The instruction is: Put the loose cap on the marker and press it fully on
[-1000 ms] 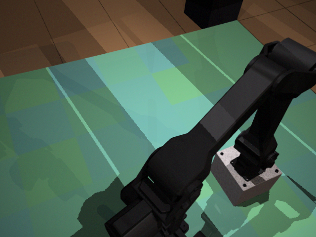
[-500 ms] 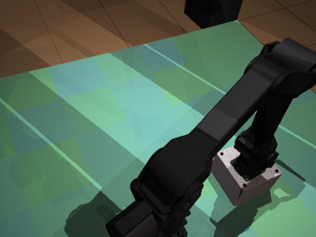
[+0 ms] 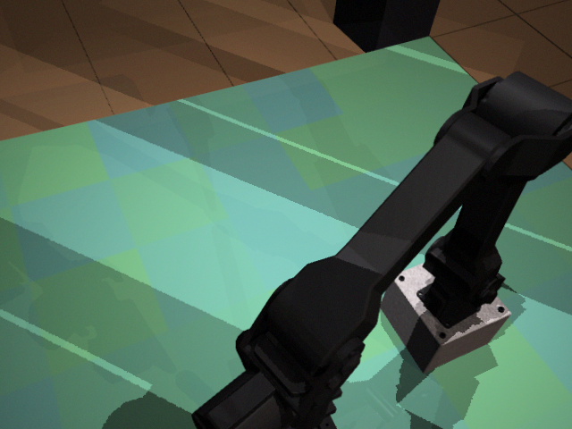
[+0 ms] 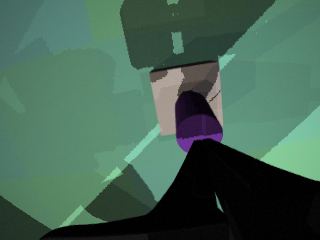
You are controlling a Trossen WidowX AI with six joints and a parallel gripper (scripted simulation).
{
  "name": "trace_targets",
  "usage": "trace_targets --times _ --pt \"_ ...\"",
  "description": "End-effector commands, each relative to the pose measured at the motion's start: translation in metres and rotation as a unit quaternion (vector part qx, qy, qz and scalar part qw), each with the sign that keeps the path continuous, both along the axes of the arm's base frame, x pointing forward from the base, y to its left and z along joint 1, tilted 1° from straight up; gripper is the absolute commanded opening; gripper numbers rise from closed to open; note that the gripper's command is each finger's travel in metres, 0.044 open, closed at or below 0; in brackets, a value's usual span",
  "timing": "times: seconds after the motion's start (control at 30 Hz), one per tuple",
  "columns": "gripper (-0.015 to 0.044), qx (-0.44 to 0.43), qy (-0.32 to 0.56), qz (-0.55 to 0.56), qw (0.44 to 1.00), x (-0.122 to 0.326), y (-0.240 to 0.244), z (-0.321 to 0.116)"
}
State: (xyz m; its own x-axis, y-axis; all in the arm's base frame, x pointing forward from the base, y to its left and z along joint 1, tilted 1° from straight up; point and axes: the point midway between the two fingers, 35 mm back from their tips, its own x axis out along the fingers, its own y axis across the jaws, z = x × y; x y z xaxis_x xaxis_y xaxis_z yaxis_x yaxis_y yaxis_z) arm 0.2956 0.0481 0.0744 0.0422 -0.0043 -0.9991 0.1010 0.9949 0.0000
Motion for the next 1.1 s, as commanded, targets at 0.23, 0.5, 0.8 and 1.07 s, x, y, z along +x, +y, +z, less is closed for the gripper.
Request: trace_targets --times 0.23,0.5,0.8,1.07 --pt "0.0 -0.002 0.001 -0.003 1.0 0.0 -0.001 -0.017" --pt "0.0 -0.003 0.001 -0.003 1.0 0.001 -0.002 -0.025" --pt "0.0 -0.001 -0.004 -0.001 1.0 0.004 0.0 0.002" --pt "0.0 -0.001 -0.004 -0.001 1.0 -0.001 0.0 0.07"
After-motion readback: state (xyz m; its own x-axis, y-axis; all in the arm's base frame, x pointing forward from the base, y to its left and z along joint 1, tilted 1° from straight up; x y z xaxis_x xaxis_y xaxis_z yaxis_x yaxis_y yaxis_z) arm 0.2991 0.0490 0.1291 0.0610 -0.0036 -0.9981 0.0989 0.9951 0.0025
